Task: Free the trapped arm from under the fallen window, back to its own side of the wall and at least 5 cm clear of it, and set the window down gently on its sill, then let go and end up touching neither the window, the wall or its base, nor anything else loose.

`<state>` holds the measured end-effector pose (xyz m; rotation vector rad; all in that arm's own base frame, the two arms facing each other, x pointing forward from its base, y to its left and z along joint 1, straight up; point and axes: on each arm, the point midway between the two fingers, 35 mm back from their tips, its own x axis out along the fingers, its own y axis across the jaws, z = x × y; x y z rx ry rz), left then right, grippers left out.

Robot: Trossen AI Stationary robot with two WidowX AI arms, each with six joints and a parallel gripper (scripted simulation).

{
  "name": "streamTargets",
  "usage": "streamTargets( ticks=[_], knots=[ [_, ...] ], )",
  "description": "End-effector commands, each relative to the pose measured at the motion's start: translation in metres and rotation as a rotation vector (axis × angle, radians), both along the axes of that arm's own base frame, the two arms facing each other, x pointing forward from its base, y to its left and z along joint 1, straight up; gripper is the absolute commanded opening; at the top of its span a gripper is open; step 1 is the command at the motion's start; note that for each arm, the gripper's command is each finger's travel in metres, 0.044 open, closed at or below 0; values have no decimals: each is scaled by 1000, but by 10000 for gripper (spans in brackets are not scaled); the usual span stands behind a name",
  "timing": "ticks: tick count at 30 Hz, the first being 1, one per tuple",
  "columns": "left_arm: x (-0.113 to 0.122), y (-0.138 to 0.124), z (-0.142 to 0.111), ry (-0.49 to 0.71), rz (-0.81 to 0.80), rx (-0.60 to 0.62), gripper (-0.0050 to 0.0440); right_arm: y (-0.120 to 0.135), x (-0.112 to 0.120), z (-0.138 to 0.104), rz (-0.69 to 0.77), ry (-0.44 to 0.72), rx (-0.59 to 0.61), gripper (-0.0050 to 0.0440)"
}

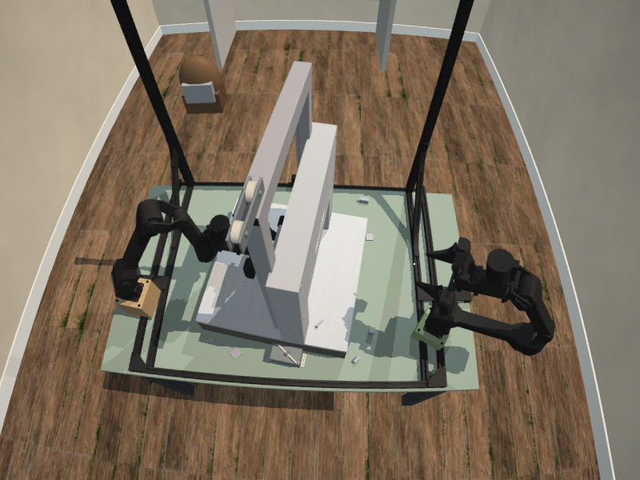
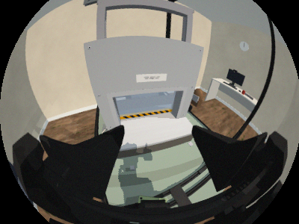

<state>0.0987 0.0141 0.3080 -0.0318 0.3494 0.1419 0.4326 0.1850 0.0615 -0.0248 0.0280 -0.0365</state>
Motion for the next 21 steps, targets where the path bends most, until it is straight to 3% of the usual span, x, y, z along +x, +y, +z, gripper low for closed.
streamTargets(
  ticks=[1, 4, 18, 21],
  knots=[
    [0, 1, -1, 3, 5, 1, 400, 2, 3, 6, -2, -43, 24, 400],
    [0, 1, -1, 3, 5, 1, 400, 1, 2, -11, -3, -31, 24, 400],
    [0, 1, -1, 3, 5, 1, 400, 1, 2, -16, -3, -31, 24, 400],
    [0, 1, -1, 3, 5, 1, 400, 6, -19, -11, -4, -19, 34, 400]
  ],
)
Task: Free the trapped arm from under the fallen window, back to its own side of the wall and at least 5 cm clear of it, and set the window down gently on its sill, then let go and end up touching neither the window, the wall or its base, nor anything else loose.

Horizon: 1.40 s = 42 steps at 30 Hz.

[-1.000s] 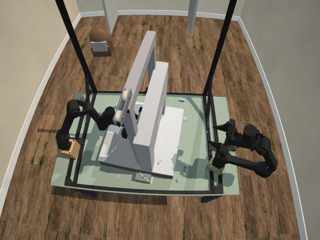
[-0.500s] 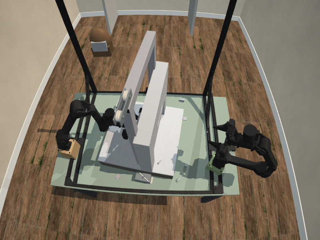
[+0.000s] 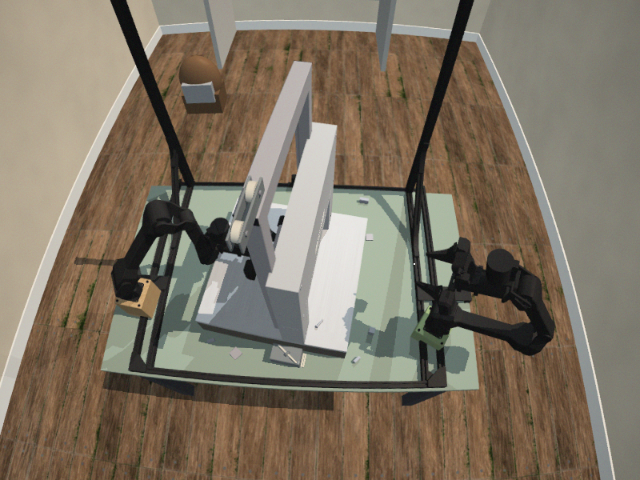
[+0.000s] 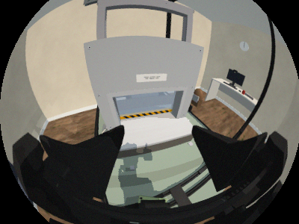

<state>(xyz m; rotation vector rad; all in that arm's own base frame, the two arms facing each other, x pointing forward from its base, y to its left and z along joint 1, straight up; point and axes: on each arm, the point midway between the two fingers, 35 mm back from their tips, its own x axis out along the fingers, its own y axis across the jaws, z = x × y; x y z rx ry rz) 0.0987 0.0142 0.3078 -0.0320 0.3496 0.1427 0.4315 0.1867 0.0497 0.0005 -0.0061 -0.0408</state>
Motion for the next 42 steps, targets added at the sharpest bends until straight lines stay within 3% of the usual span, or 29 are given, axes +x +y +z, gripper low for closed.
streamTargets(
  ticks=[1, 5, 7, 42],
  knots=[
    [0, 1, -1, 3, 4, 1, 400, 7, -33, 1, -2, 29, 13, 400],
    [0, 1, -1, 3, 4, 1, 400, 7, -90, 1, -14, 70, 19, 400],
    [0, 1, -1, 3, 4, 1, 400, 6, -99, 1, -16, 76, 19, 400],
    [0, 1, -1, 3, 4, 1, 400, 6, -99, 1, -16, 76, 19, 400]
  ],
)
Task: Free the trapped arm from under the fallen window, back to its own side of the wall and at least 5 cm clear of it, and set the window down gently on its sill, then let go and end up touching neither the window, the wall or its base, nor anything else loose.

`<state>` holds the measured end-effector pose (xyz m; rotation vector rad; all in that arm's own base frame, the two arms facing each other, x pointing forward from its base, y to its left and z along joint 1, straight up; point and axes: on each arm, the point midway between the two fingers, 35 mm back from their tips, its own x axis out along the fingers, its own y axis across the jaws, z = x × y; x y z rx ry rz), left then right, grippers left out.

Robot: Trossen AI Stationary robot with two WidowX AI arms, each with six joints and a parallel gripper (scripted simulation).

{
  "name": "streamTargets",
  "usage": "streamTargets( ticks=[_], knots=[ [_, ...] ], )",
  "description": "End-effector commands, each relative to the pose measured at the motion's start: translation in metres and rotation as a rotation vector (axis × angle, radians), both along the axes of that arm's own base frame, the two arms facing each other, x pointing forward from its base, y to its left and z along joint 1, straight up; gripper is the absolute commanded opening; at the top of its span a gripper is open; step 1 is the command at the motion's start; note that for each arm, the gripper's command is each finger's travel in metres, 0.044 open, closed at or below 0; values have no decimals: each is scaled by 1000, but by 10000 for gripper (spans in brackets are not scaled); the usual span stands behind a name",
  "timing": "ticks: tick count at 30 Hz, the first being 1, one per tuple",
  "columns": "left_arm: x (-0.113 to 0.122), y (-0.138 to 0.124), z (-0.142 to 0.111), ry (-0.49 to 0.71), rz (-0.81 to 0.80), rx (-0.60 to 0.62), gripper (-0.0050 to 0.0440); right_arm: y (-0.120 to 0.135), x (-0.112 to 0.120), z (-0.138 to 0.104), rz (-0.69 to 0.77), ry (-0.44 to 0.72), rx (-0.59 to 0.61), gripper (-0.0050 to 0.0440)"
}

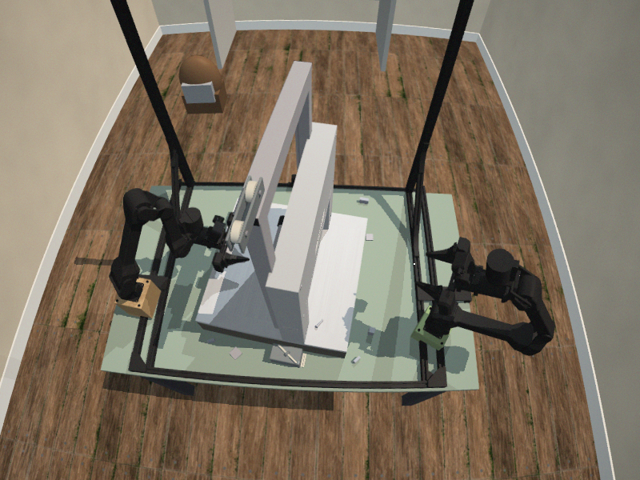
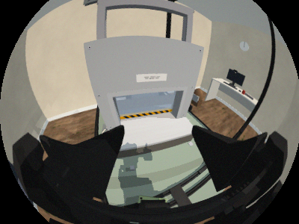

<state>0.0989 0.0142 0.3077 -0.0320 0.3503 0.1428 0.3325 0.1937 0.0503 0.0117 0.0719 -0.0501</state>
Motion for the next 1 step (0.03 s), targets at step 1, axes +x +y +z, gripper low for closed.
streamTargets(
  ticks=[1],
  knots=[
    [0, 1, 0, 2, 4, 1, 400, -1, 0, 1, -7, -2, 5, 400]
  ],
)
